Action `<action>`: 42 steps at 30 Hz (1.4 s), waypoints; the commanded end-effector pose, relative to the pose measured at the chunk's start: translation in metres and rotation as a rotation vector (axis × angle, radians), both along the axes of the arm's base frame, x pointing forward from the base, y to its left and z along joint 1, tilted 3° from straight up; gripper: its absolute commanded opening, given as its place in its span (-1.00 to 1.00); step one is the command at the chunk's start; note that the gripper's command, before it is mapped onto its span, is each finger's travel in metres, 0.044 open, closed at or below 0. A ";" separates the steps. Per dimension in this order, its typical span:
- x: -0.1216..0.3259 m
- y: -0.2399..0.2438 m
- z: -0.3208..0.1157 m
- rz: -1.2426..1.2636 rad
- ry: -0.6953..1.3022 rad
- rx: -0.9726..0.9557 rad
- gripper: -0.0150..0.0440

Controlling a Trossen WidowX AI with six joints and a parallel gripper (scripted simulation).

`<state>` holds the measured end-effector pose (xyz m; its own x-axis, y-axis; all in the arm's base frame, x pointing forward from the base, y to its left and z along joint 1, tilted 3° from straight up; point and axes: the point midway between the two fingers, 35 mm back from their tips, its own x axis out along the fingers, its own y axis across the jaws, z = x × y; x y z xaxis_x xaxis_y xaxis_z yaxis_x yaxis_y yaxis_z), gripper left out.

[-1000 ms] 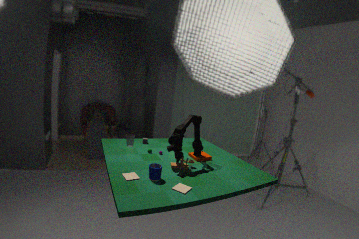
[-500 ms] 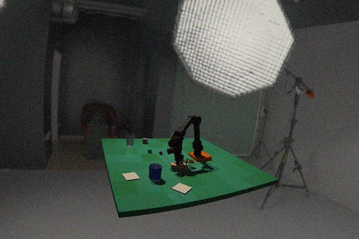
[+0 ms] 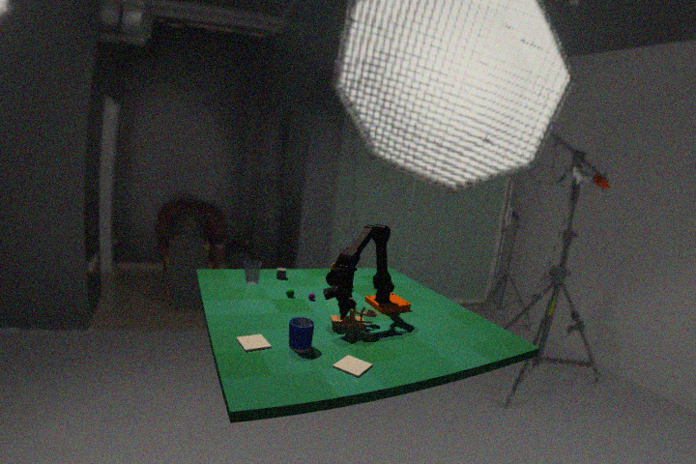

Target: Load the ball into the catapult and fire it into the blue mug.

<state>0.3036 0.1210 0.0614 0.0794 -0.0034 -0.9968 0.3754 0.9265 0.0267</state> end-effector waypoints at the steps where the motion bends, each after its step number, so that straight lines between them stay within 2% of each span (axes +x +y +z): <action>1: 0.000 0.000 0.001 0.000 -0.001 0.002 -0.11; 5: -0.002 0.001 0.039 0.000 0.000 0.001 -0.47; 6: -0.003 0.000 0.047 0.000 0.000 0.000 -0.49; 11: -0.004 0.000 0.050 0.023 0.000 -0.002 -0.49; 34: -0.001 0.018 0.048 0.794 0.004 -0.060 -0.49; 42: -0.002 0.022 0.047 0.816 0.004 -0.062 -0.49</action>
<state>0.3008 0.1420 0.1070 0.0727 -0.0019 -0.9974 -0.4096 0.9117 -0.0315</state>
